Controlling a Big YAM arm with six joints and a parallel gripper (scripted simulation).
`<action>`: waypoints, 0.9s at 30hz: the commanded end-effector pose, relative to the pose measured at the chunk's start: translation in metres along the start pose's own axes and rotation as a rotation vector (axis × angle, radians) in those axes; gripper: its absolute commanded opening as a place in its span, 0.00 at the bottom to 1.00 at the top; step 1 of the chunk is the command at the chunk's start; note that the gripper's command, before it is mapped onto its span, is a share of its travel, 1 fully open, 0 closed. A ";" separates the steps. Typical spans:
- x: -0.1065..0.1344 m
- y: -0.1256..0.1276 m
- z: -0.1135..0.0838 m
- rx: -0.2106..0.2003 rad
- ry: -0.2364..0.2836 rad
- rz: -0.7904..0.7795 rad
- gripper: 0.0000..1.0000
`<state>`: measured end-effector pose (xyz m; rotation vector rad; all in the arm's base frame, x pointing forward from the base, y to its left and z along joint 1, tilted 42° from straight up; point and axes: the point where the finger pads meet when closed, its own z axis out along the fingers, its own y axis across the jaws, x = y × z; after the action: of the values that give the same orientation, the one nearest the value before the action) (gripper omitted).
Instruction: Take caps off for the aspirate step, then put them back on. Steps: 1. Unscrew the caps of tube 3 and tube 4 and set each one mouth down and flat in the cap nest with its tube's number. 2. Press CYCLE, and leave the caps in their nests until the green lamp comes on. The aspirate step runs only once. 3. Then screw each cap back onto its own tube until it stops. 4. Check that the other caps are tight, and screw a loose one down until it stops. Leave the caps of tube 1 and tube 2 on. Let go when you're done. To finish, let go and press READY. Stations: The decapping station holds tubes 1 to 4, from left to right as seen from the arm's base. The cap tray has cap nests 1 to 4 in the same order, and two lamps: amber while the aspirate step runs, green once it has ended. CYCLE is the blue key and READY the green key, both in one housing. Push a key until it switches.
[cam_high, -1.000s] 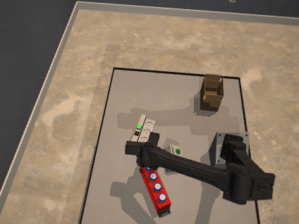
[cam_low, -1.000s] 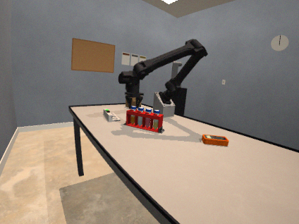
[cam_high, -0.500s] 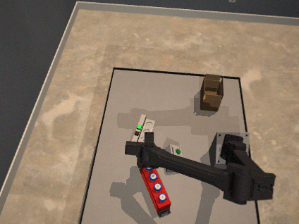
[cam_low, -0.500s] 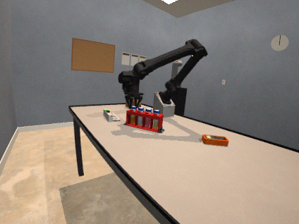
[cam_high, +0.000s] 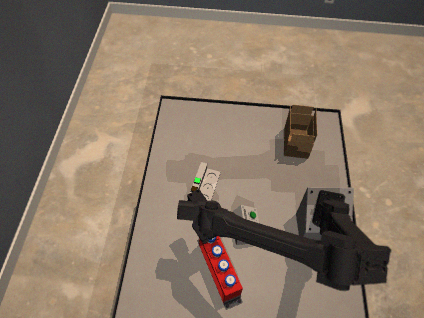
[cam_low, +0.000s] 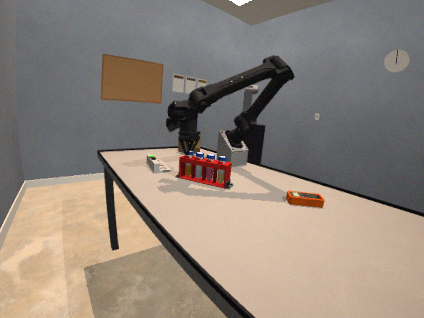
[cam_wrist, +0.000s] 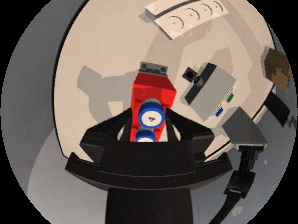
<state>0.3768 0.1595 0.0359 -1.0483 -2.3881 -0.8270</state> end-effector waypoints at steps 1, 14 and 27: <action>-0.002 0.010 -0.006 -0.014 -0.009 -0.266 0.49; -0.002 0.010 -0.006 -0.013 -0.011 -0.567 0.49; -0.002 0.010 -0.006 -0.013 -0.011 -0.567 0.49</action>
<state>0.3768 0.1595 0.0359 -0.3917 -2.7080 -0.9935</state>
